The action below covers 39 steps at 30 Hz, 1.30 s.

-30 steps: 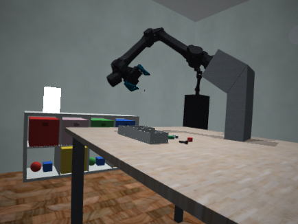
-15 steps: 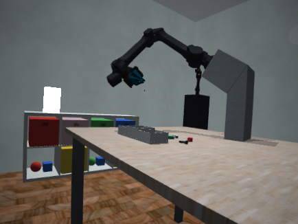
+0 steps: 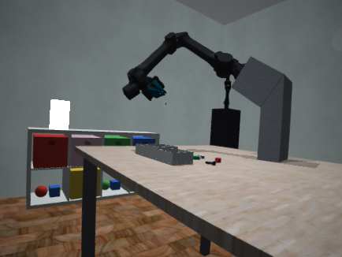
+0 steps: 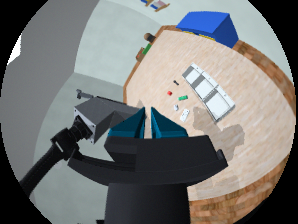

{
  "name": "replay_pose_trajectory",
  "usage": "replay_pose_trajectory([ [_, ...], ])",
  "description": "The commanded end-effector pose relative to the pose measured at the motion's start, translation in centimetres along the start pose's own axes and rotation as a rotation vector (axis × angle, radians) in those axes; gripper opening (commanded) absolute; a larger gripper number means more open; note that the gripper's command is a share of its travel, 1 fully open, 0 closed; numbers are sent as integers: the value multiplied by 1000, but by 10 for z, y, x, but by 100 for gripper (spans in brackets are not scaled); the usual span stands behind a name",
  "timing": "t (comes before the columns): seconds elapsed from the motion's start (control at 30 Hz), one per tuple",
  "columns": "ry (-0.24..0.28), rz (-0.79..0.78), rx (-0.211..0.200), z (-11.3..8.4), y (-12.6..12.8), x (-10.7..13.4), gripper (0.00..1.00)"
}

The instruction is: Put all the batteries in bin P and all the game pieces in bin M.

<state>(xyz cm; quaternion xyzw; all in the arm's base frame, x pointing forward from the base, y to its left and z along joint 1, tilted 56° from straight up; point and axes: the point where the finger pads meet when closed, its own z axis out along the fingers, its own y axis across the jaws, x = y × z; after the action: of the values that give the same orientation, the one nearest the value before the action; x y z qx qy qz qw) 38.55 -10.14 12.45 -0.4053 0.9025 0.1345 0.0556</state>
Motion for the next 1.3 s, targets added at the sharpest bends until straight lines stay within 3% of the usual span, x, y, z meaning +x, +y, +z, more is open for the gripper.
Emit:
replay_pose_trajectory([
  [0.0,0,-1,1,0,0,0,8],
  [0.07,0,-1,1,0,0,0,8],
  [0.1,-7,-13,17,-1,-16,4,8],
  [0.23,-4,-12,15,10,-42,21,8],
  [0.3,-7,-12,14,11,-43,21,8],
  [0.33,5,-8,69,15,-28,8,8],
  [0.4,89,39,33,42,-32,15,8],
  [0.43,89,39,33,43,-32,14,8],
  [0.5,159,75,77,59,-32,14,8],
  [0.63,159,75,77,62,-31,13,8],
  [0.67,178,89,137,57,-31,9,8],
  [0.7,210,109,168,65,-31,9,8],
  [0.77,280,146,189,96,-30,13,8],
  [0.8,280,146,189,97,-30,13,8],
  [0.87,330,182,257,112,-29,12,8],
  [0.9,330,182,257,113,-29,12,8],
  [1.0,392,240,382,137,-25,11,8],
  [1.13,437,291,527,155,-19,9,8],
  [1.2,437,291,527,155,-19,9,8],
  [1.23,443,320,585,156,-19,9,8],
  [1.27,419,322,606,144,-21,3,8],
])
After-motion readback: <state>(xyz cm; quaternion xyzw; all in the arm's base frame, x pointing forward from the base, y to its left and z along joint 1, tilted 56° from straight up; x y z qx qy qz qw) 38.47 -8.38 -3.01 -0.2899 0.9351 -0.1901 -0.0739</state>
